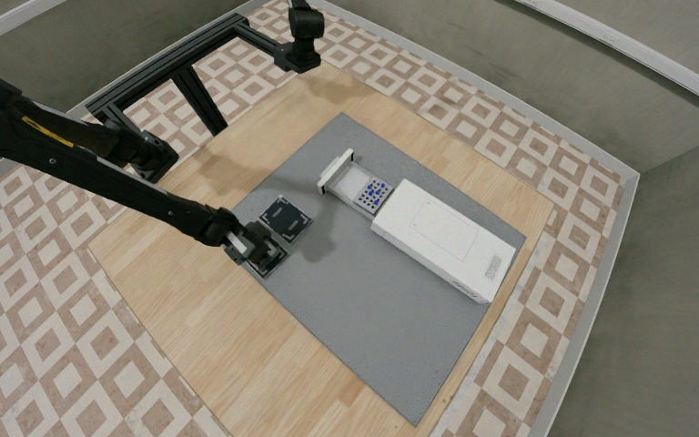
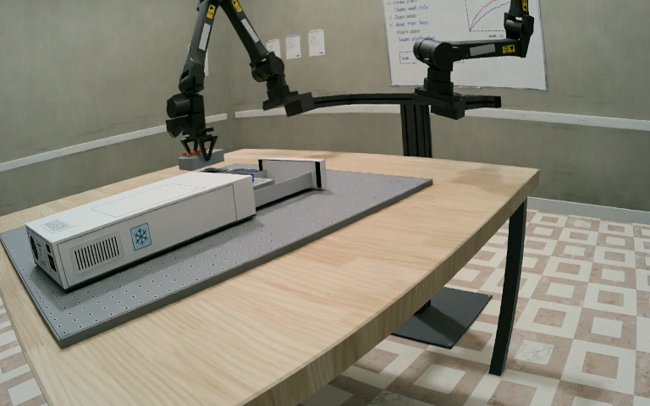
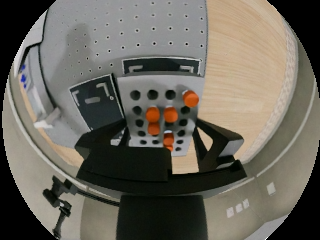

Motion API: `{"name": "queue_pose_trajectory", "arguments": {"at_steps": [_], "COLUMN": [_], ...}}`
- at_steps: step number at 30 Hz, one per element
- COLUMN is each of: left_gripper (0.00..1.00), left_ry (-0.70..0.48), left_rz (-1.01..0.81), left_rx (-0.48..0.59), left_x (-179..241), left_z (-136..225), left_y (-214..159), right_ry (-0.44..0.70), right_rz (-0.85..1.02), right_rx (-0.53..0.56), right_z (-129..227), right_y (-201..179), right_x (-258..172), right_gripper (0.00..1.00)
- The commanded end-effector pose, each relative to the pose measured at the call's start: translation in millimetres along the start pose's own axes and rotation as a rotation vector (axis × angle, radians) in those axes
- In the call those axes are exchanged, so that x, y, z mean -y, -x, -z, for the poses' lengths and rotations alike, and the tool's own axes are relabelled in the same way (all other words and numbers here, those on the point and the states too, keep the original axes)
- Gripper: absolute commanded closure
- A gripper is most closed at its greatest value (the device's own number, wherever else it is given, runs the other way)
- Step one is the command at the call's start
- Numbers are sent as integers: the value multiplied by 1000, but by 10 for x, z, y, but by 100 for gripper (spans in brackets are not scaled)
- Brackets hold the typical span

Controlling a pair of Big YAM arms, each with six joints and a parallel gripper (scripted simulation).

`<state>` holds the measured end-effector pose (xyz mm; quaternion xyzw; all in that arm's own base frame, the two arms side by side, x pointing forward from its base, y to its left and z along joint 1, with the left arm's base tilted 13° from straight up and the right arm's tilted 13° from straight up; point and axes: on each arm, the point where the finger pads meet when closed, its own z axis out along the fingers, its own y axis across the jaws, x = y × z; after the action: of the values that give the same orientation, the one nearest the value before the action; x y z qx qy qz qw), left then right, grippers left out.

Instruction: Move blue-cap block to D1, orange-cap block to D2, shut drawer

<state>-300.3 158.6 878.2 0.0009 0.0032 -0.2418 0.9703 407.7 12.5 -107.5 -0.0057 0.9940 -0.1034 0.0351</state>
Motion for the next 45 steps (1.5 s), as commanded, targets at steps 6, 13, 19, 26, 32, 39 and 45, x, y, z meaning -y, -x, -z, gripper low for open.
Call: {"name": "queue_pose_trajectory", "arguments": {"at_steps": [6, 13, 19, 26, 32, 39, 45], "left_gripper": [100, 100, 100, 100, 100, 100, 100], "left_ry": [-2, -2, -2, -2, -2, -2, -2], "left_rz": [2, 2, 2, 2, 2, 2, 2], "left_rx": [-35, -35, -35, -35, -35, -35, -35], "left_x": [-11, -11, -11, -11, -11, -11, -11], "left_z": [-79, -79, -79, -79, -79, -79, -79], "left_y": [-235, -235, -235, -235, -235, -235, -235], "right_ry": [13, 12, 11, 10, 12, 11, 11], "right_rz": [-24, -24, -24, -25, -30, -32, -27], "right_rx": [92, 83, 74, 69, 81, 80, 77], "right_z": [200, 182, 149, 128, 168, 135, 113], "right_y": [420, 416, 400, 391, 425, 421, 406], "right_x": [-31, -26, -25, -23, -8, -6, -30], "right_gripper": [100, 100, 100, 100, 100, 100, 100]}}
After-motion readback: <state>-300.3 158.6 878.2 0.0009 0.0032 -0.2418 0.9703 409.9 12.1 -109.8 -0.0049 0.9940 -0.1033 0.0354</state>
